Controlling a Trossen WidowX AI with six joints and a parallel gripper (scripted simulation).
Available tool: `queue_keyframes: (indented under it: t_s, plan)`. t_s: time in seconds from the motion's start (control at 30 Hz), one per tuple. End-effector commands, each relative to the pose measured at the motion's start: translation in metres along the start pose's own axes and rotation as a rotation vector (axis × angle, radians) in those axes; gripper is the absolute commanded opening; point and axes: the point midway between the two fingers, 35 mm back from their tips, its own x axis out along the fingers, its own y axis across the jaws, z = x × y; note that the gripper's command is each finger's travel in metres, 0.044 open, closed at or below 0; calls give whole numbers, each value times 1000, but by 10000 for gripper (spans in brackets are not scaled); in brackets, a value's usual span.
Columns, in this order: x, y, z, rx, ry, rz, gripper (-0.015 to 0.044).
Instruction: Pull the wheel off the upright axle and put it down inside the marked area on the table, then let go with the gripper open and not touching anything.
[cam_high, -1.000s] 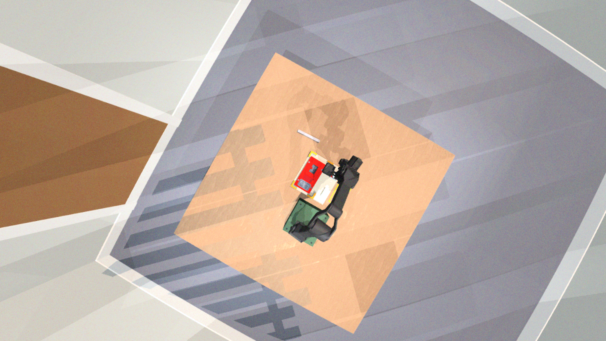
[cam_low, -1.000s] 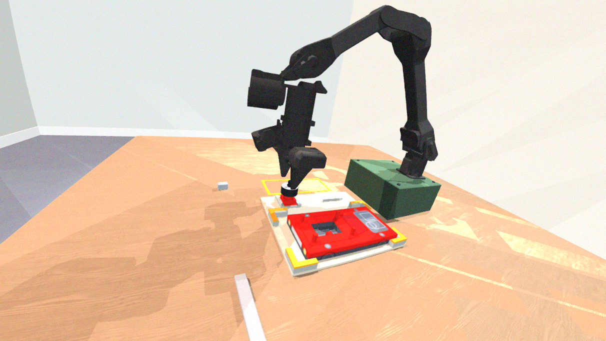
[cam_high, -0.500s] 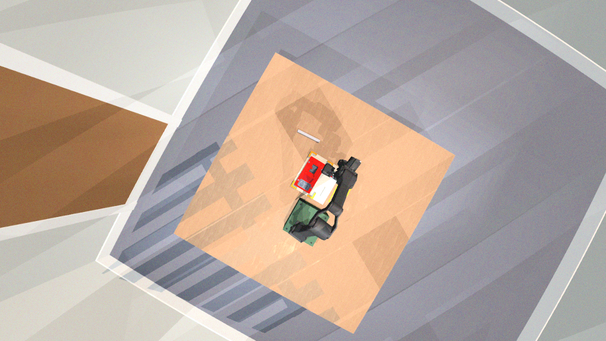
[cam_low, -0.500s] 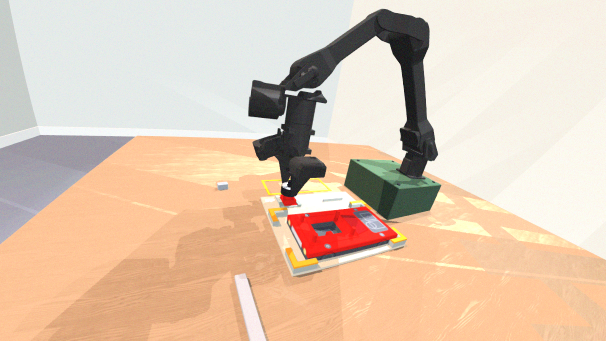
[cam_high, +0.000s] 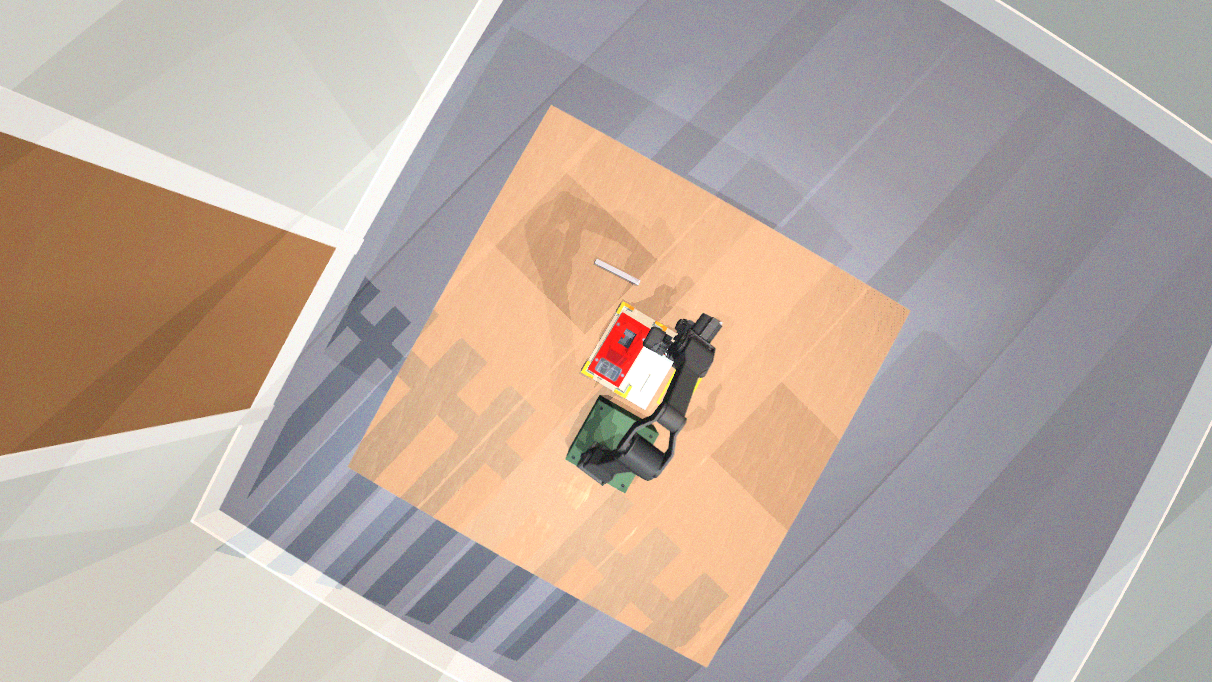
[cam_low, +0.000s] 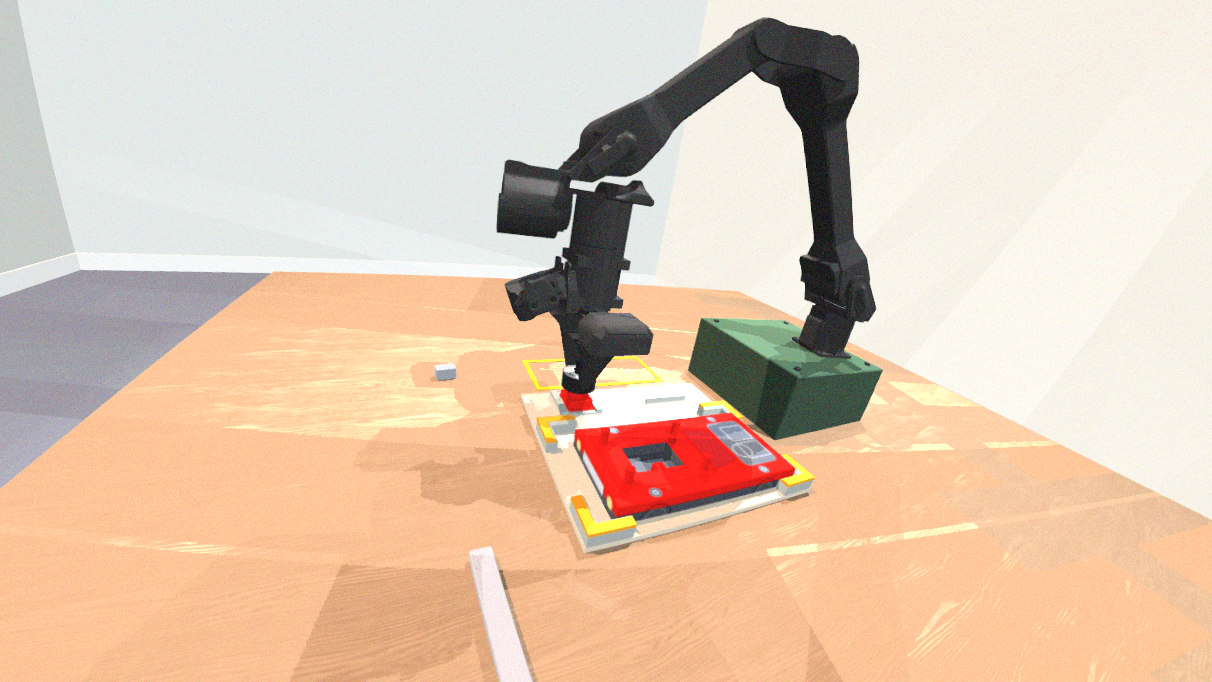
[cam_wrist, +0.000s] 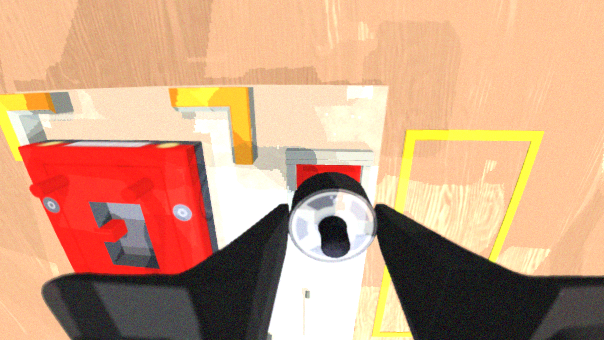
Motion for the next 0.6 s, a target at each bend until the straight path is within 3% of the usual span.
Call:
queue_keyframes:
  t_s: [0.0,0.57]
  plan:
    - [-1,0,0,0,0,0,0]
    - [-7,0,1,1,1,-1,0]
